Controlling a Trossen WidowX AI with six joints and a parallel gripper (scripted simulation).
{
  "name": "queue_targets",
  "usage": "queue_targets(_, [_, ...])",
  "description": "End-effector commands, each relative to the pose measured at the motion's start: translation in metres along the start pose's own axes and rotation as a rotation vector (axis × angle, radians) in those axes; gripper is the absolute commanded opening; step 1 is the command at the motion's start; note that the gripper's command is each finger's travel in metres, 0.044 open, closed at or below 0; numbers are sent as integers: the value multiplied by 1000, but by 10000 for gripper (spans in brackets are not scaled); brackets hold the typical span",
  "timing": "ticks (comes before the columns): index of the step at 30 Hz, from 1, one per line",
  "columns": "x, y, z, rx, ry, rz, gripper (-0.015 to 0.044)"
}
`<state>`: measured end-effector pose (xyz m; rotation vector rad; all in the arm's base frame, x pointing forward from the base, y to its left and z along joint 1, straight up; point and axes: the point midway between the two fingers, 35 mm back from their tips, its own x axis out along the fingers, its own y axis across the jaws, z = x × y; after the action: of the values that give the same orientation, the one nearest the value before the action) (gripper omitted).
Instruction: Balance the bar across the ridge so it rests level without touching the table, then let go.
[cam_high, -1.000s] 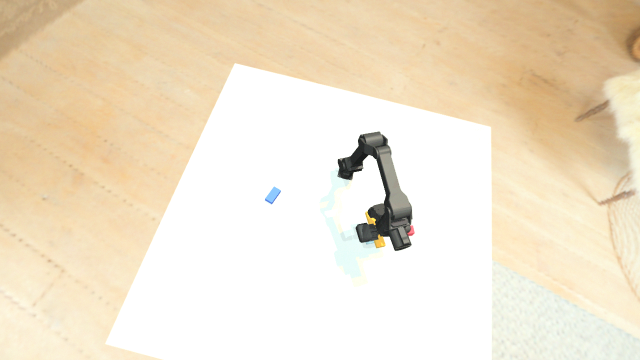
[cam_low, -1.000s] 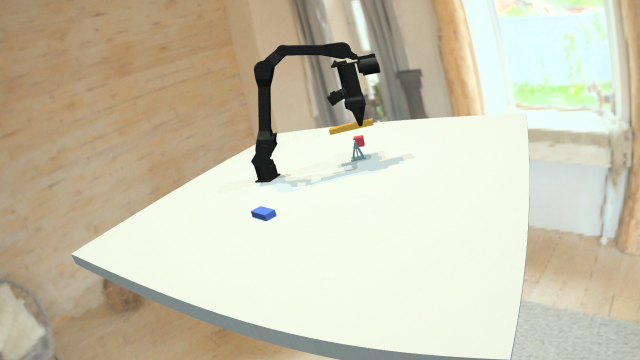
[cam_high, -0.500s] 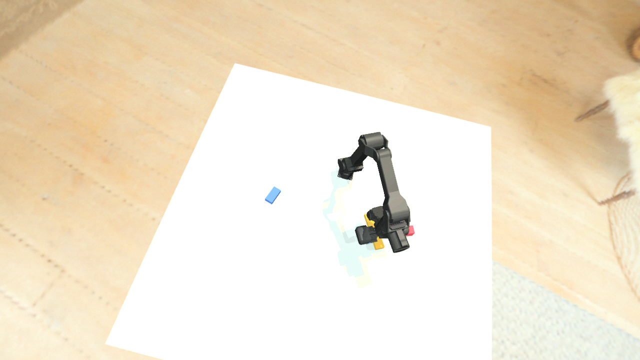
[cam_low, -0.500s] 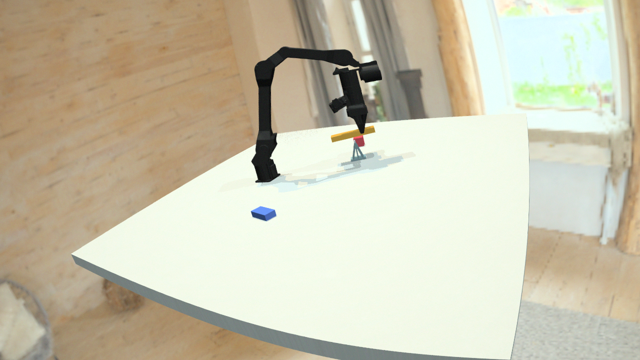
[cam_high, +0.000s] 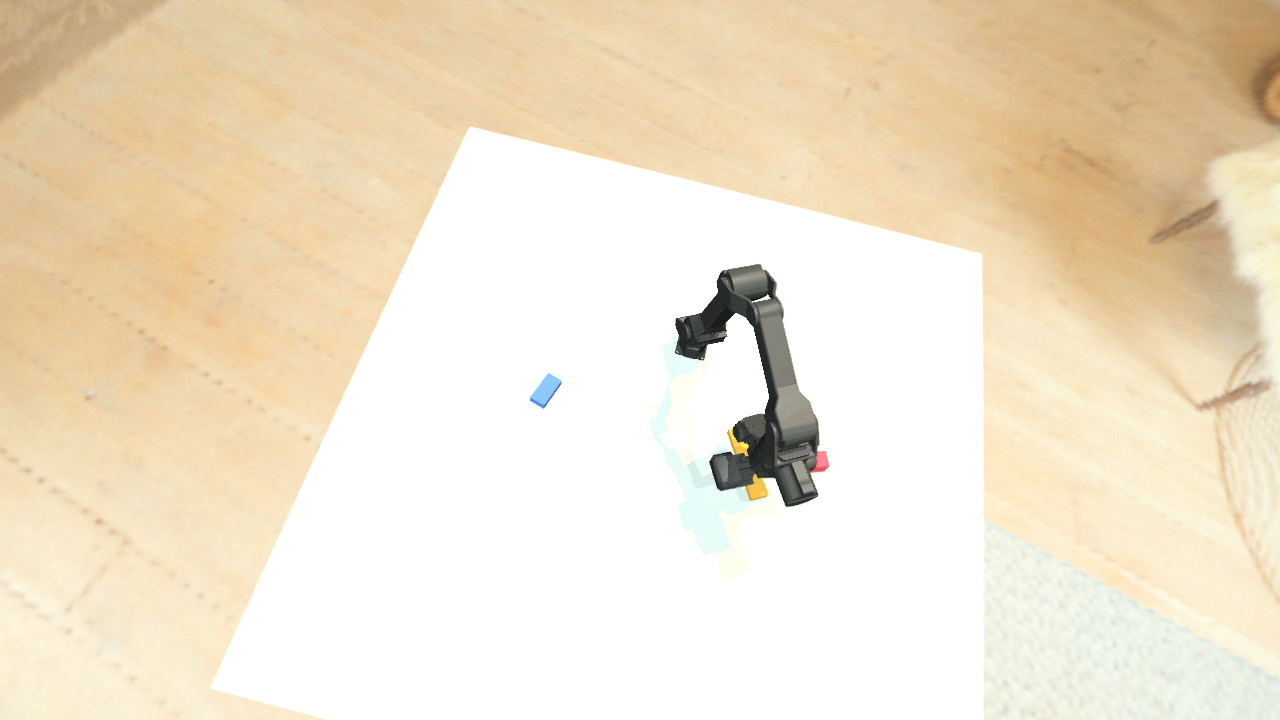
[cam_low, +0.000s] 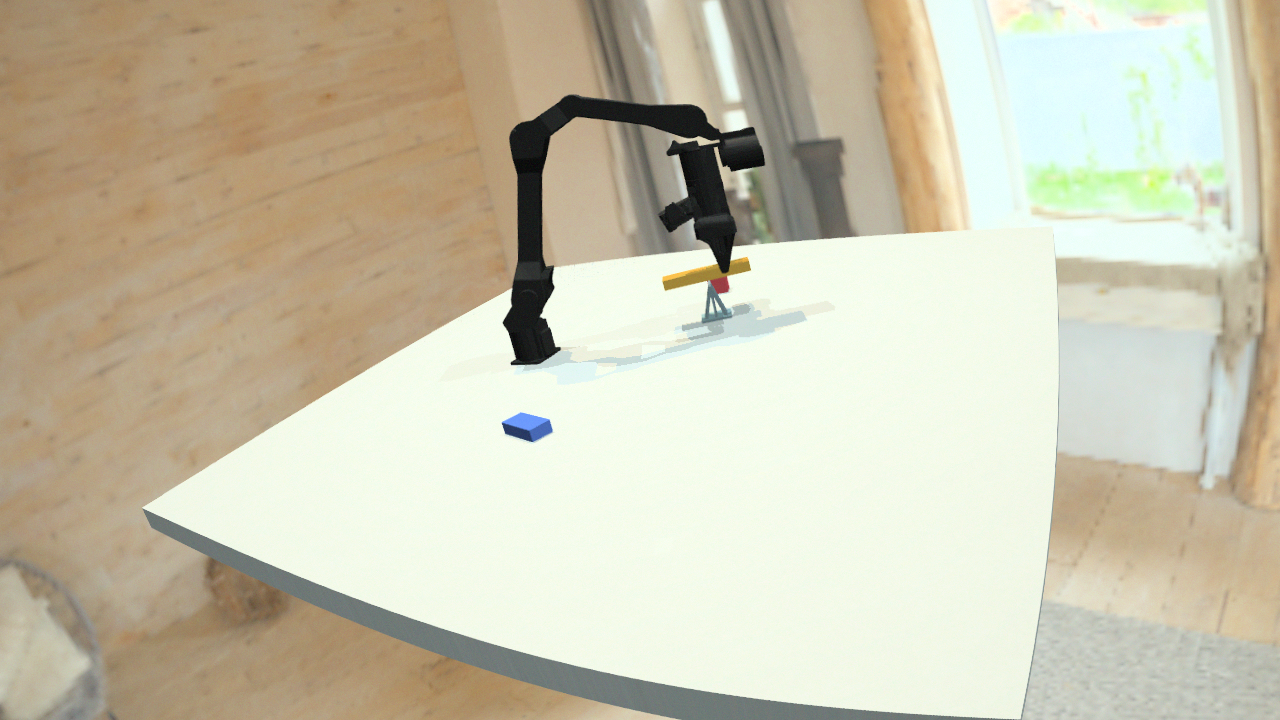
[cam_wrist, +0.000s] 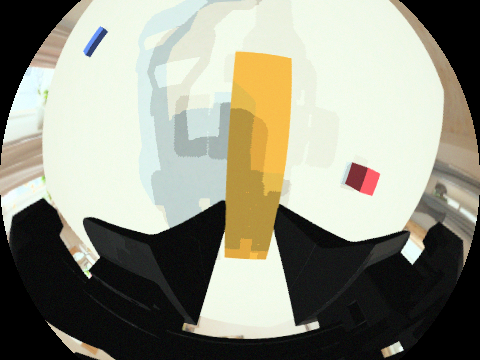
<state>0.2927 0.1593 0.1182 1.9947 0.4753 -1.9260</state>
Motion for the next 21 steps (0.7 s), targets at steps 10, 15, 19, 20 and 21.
queue_targets(10, [1, -1, 0, 3, 1, -5, 0])
queue_targets(15, [1, -1, 0, 3, 1, -5, 0])
queue_targets(19, [2, -1, 0, 3, 1, -5, 0])
queue_targets(20, [2, -1, 0, 3, 1, -5, 0])
queue_targets(21, [2, -1, 0, 3, 1, -5, 0])
